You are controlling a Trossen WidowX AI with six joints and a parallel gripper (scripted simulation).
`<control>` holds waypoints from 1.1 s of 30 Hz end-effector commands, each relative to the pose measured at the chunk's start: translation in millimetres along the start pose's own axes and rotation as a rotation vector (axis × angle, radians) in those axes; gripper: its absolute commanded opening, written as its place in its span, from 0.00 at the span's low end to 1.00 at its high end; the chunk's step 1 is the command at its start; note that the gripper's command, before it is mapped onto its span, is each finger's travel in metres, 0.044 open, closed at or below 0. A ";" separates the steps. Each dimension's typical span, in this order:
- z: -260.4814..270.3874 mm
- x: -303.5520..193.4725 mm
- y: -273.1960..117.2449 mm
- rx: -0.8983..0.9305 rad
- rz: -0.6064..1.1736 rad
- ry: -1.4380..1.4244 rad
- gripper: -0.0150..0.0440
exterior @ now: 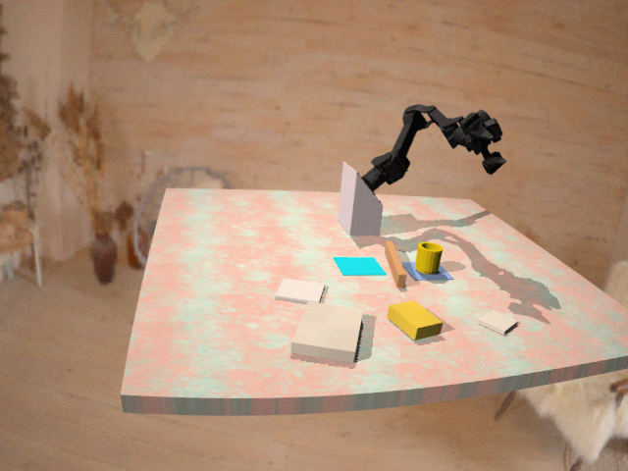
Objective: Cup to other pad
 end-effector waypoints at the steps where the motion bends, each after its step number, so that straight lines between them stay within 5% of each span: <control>1: 0.1 -2.0 1.6 0.004 0.013 0.006 0.89; 9: 1.2 -100.1 46.0 0.078 0.623 0.384 0.54; 22: 0.3 -234.5 31.8 -0.311 1.649 1.370 0.54; 33: -2.6 -245.6 25.4 -0.400 1.745 1.494 0.54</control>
Point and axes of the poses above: the point midway between the two fingers, 35 mm back from their tips, its own y axis out along the fingers, its own z axis across the jaws, x = y × z, the point moved 5 cm from there along -y, back along the fingers, and after that the axes turned 4 degrees about y, right-handed, at the moved point
